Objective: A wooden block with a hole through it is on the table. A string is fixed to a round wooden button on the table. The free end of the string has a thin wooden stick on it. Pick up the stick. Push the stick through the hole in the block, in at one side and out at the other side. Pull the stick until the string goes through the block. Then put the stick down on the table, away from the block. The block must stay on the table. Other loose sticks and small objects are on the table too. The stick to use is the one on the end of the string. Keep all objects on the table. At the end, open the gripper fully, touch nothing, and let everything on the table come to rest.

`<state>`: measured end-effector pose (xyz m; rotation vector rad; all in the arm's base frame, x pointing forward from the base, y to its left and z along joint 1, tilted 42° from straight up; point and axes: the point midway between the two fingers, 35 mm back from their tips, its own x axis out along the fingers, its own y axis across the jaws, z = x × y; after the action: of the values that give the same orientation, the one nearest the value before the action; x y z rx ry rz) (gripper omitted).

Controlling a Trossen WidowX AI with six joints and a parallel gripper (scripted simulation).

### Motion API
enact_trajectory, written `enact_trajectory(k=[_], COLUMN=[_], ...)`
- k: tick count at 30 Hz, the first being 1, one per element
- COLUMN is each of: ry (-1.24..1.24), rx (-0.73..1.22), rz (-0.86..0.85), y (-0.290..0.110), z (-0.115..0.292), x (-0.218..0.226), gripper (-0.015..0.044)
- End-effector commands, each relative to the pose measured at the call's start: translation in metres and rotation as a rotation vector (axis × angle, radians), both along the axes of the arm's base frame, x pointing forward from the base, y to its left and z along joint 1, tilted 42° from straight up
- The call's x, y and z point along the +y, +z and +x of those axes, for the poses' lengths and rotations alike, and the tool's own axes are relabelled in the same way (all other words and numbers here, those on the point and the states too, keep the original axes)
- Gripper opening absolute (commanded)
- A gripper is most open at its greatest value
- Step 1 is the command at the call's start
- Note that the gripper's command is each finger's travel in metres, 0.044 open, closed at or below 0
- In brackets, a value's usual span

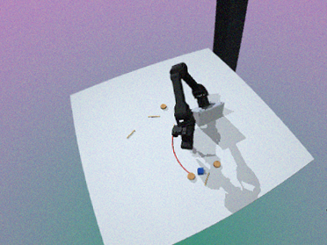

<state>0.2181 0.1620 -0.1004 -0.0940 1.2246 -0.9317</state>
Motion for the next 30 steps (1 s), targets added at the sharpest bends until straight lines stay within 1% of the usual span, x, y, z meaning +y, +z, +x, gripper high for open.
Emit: enact_trajectory(k=[1,15,22,28,30], ry=[0.006,0.005,0.005,-0.001,-0.001], rx=[0.007,0.006,0.006,0.003,0.003], rz=[-0.009,-0.01,-0.01,-0.006,-0.006], y=[-0.006,-0.022,-0.023,-0.022,-0.022], z=[-0.001,-0.001,-0.001,-0.001,-0.001], x=[-0.007,-0.022,-0.023,-0.021,-0.021], gripper=[0.0242,0.0242,0.0242,0.0084,0.0071])
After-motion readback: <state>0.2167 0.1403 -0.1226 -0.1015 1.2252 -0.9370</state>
